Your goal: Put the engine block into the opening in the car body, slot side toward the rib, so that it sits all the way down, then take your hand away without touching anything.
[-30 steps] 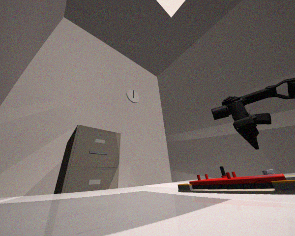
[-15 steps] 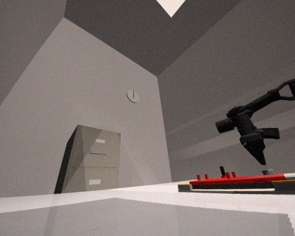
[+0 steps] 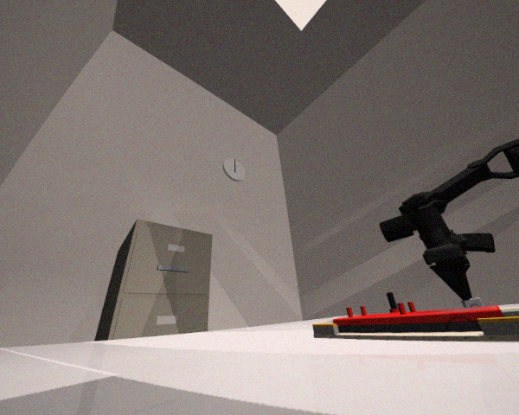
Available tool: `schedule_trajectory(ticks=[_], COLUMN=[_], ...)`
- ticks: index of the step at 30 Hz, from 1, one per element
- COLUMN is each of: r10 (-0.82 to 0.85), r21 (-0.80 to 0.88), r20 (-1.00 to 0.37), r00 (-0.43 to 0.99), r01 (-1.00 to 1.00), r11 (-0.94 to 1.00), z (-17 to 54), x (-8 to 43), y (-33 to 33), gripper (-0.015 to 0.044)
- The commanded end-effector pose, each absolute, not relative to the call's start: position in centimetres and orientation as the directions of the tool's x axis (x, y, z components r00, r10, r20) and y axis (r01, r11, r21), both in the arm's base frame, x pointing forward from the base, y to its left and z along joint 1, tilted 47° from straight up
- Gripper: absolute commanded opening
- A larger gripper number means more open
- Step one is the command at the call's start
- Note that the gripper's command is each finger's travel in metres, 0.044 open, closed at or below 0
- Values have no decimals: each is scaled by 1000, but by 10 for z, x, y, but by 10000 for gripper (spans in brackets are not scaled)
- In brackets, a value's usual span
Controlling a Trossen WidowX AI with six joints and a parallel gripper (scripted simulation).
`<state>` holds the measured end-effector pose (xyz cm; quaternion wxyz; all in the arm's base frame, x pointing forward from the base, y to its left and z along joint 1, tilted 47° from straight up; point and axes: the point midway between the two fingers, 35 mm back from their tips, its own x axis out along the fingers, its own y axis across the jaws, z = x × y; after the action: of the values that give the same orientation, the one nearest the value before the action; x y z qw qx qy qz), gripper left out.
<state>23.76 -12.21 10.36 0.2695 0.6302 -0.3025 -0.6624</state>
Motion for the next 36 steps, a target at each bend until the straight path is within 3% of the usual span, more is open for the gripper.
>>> schedule_trajectory(ticks=[1,11,19,26,33,36], r10=[-745,-754,-754,-754,-749,-746], r21=[748,759,759,759,753,750], r20=[-662,-648,-648,-648,-656,-660], r00=[-83,-107,-107,-107,-96,-89], r01=[-12,-18,-18,-18,-16,-15], r11=[-664,-650,-650,-650,-657,-662], z=[96,86,86,86,95,101], x=[236,235,235,235,239,241], y=[-127,-137,-137,-137,-126,-119], gripper=[440,440,230,183,0,0])
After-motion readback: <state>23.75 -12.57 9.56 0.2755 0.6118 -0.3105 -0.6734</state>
